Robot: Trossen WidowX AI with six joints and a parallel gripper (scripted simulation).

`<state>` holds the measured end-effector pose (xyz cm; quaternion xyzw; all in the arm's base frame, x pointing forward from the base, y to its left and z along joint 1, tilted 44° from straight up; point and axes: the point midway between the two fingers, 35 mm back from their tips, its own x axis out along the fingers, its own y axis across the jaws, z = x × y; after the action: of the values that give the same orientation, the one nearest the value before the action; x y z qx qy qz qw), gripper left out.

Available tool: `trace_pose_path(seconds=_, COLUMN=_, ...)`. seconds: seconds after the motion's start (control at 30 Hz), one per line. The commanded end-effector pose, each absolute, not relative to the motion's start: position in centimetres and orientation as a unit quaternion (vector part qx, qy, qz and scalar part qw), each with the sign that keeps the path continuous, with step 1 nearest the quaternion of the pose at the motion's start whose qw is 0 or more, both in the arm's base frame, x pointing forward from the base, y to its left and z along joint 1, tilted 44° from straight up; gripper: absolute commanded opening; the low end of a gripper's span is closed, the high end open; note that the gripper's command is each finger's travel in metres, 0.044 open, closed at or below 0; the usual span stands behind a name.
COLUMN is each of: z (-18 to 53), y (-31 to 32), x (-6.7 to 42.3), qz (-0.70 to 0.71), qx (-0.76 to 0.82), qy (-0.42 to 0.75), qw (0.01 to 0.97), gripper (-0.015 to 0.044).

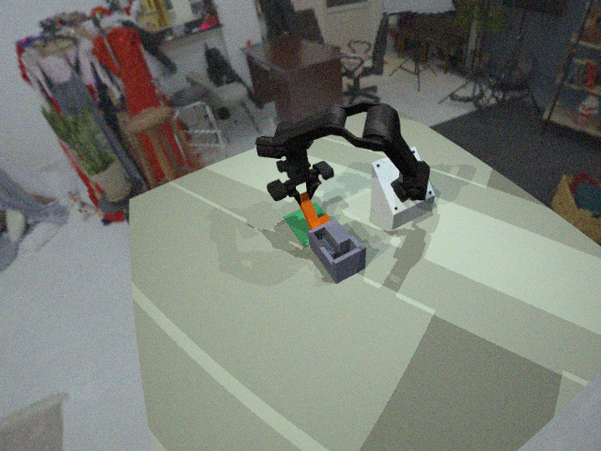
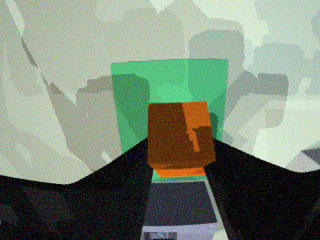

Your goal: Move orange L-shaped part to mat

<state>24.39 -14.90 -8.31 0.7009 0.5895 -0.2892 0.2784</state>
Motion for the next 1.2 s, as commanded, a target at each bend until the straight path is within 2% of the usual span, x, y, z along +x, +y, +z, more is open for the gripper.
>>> trace_pose_path(seconds=0.0, z=-8.3, y=-14.9, x=24.4, qz=-0.289, qx=0.701, qy=0.590, qw=0.278, gripper=0.0105)
trace_pose_path(seconds=0.2, z=-8.1, y=-15.1, x=24.4, qz=-0.289, qx=0.701, qy=0.589, qw=0.279, gripper=0.0263)
trace_pose_path(seconds=0.37, z=-5.0, y=-18.2, x=24.0, qz=-0.291, qx=0.701, qy=0.588, qw=0.278, gripper=0.0394)
trace_pose_path(seconds=0.5, z=-1.9, y=-20.8, x=23.2, qz=-0.290, qx=0.702, qy=0.588, qw=0.277, gripper=0.0400)
trace_pose_path(seconds=1.17, z=-2.4, y=-20.7, x=23.4, qz=-0.293, qx=0.706, qy=0.579, qw=0.283, gripper=0.0400)
